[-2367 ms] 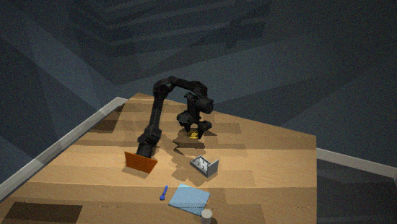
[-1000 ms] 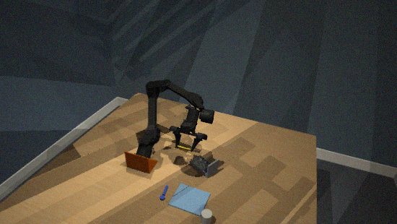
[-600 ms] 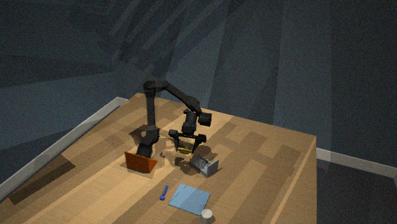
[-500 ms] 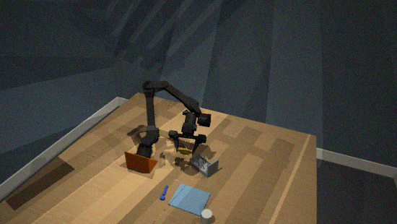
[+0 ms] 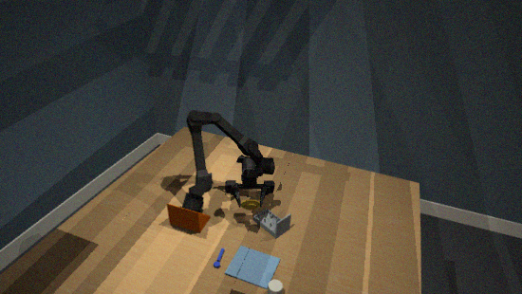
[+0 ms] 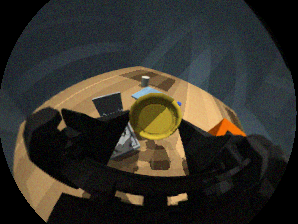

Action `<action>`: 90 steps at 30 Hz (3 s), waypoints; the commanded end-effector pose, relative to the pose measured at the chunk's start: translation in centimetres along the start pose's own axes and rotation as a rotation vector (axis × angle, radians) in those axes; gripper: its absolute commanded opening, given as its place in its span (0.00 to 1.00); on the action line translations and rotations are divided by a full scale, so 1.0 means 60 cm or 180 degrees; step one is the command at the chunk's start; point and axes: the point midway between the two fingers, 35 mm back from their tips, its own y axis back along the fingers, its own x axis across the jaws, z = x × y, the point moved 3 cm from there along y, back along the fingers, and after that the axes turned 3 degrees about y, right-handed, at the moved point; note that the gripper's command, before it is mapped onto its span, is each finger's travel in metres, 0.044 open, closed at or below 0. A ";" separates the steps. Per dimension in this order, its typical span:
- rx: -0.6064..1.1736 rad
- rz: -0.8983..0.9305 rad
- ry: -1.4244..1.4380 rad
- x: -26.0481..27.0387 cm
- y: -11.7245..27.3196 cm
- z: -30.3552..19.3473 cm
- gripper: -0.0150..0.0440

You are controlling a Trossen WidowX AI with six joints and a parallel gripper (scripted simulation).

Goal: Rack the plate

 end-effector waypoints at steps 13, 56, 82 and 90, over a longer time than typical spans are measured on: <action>-0.0702 0.0833 0.0267 0.008 0.013 -0.024 0.25; -0.1299 0.1999 0.0269 0.023 0.020 -0.085 0.25; -0.1275 0.2040 0.0216 0.049 -0.020 -0.076 0.25; -0.1260 0.2051 0.0204 0.050 -0.030 -0.102 0.25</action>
